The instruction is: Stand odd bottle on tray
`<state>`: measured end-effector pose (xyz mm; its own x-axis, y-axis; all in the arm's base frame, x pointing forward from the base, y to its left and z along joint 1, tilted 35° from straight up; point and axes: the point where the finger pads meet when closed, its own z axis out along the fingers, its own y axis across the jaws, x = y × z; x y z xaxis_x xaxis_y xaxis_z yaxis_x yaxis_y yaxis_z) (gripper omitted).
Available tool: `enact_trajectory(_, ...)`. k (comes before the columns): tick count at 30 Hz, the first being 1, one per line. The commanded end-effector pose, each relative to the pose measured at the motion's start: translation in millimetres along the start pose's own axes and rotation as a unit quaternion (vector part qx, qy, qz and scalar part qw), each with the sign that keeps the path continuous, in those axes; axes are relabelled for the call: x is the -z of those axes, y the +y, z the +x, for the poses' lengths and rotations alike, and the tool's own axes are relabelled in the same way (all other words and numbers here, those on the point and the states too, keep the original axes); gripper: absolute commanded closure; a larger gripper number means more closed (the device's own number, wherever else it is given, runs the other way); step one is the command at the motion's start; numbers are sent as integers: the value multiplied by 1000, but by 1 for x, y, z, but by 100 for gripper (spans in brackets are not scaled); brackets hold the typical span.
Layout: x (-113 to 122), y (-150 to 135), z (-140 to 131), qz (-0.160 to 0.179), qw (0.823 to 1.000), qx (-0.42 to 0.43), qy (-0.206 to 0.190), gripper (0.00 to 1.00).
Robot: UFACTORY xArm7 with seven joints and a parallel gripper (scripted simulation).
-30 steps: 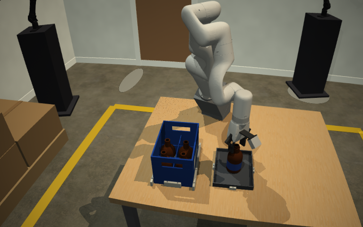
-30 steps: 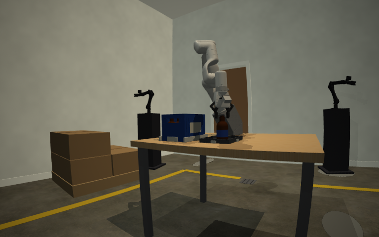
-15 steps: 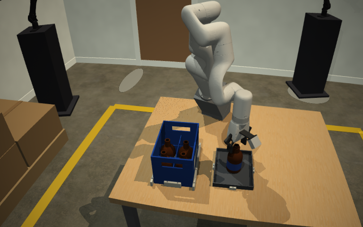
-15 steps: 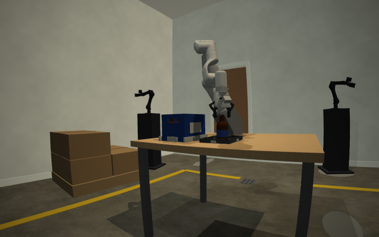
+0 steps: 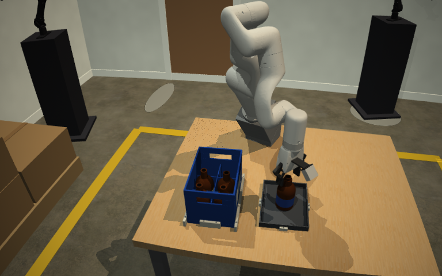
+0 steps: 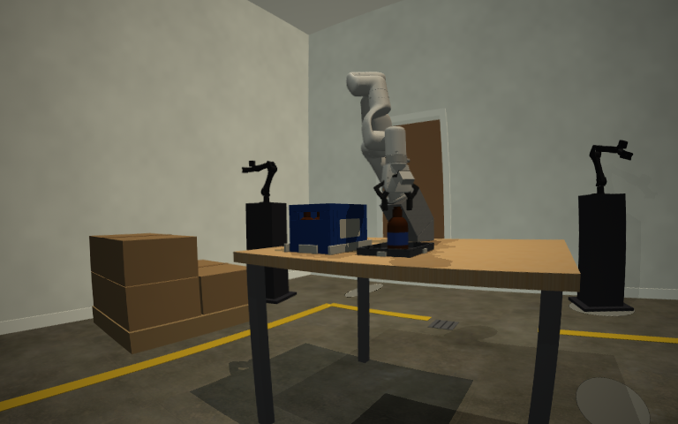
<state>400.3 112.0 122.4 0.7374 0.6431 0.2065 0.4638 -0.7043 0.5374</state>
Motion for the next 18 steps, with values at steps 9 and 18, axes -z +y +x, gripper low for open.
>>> enact_trajectory(9,1,0,1,0,1000,0,1,0)
enact_trajectory(18,2,0,1,0,1000,0,1,0)
